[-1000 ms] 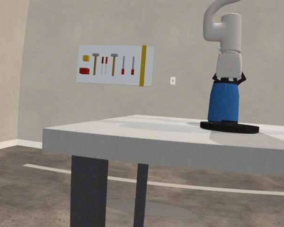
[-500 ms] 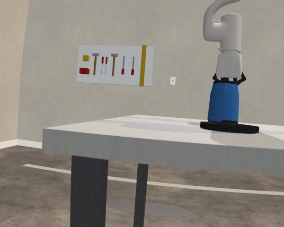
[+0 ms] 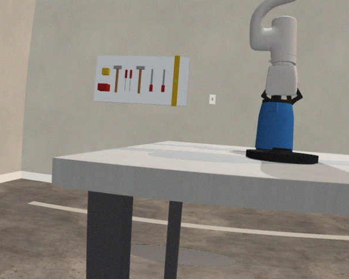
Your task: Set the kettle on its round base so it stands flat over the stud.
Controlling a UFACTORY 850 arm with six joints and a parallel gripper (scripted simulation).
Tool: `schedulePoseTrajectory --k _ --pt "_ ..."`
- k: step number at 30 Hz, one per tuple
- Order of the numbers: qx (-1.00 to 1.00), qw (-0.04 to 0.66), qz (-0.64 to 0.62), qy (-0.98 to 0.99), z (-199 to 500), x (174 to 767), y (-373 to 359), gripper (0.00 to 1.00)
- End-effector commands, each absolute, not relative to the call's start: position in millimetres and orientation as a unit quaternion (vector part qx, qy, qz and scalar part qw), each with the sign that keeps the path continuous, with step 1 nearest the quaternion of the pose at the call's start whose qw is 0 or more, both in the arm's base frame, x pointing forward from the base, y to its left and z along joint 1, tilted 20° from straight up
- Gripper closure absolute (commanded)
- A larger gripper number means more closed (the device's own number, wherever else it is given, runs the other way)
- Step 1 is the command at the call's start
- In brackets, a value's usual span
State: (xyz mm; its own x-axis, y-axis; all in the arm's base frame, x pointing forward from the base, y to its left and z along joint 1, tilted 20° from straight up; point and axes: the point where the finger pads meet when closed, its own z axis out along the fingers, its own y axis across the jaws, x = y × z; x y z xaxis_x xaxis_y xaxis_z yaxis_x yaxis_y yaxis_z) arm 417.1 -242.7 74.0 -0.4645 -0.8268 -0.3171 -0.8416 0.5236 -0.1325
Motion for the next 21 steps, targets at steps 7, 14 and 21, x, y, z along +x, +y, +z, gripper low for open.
schedulePoseTrajectory --k 7,14,21 --pt "-0.488 0.174 0.02 0.855 81 416 -245 1.0" --pt "-0.488 0.174 0.02 0.855 91 413 -247 1.0" --pt "-0.488 0.174 0.02 0.855 100 410 -249 1.0"
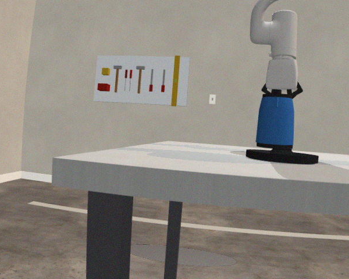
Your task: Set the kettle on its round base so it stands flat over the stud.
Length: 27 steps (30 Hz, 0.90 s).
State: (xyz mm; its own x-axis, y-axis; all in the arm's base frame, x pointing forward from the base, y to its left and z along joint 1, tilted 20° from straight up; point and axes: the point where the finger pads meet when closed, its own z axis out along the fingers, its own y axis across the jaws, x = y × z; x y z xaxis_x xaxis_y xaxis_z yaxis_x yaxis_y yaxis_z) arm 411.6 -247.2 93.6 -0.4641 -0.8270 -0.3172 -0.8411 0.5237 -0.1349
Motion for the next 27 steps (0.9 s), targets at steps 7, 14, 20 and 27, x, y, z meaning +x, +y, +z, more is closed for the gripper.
schedulePoseTrajectory --k 7,14,20,27 --pt "-0.488 0.174 0.02 0.855 111 407 -251 1.0" --pt "-0.488 0.174 0.02 0.855 117 405 -253 1.0" --pt "-0.488 0.174 0.02 0.855 118 405 -253 1.0" --pt "-0.488 0.174 0.02 0.855 118 405 -253 1.0"
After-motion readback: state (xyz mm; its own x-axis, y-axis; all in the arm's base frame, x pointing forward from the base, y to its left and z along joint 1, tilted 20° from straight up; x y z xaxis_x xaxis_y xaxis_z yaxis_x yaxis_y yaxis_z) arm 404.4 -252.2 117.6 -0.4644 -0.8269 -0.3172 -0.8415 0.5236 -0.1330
